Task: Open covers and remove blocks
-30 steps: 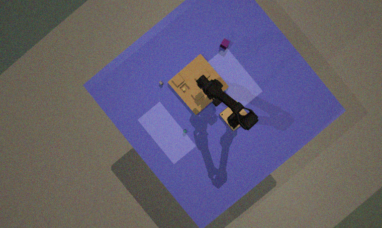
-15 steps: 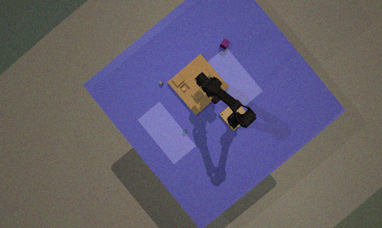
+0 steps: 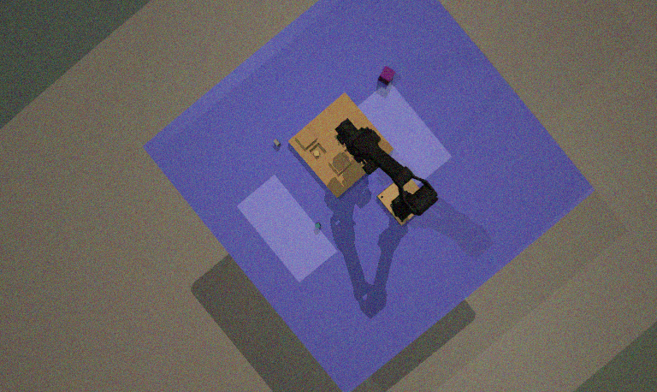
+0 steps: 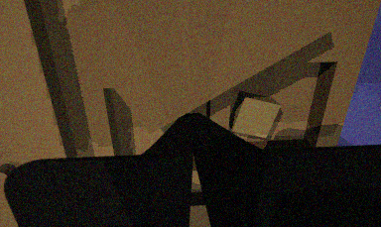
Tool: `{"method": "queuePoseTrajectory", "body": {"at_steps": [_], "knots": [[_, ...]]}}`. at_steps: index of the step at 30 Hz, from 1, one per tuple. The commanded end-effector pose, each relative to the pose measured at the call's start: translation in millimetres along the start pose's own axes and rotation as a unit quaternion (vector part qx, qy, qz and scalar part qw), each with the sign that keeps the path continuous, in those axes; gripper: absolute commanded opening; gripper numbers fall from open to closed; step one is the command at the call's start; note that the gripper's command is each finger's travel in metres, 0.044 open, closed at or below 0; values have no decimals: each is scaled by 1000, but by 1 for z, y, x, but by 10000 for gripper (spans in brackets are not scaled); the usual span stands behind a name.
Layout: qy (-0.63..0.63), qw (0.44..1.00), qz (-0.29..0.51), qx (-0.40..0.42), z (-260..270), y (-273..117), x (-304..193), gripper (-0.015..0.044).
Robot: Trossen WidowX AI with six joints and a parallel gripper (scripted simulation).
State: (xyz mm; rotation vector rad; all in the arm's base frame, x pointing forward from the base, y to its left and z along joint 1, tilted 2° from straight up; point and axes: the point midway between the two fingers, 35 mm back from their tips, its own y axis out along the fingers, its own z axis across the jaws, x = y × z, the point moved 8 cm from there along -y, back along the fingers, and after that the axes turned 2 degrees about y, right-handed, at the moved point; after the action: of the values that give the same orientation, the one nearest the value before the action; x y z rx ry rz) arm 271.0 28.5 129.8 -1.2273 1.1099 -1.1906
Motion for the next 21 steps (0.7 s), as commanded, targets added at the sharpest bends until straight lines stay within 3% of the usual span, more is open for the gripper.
{"method": "queuePoseTrajectory", "body": {"at_steps": [1,21], "knots": [[-2,1000,2,1,4,0,2,0],[-2,1000,2,1,21,-1,17,0]]}}
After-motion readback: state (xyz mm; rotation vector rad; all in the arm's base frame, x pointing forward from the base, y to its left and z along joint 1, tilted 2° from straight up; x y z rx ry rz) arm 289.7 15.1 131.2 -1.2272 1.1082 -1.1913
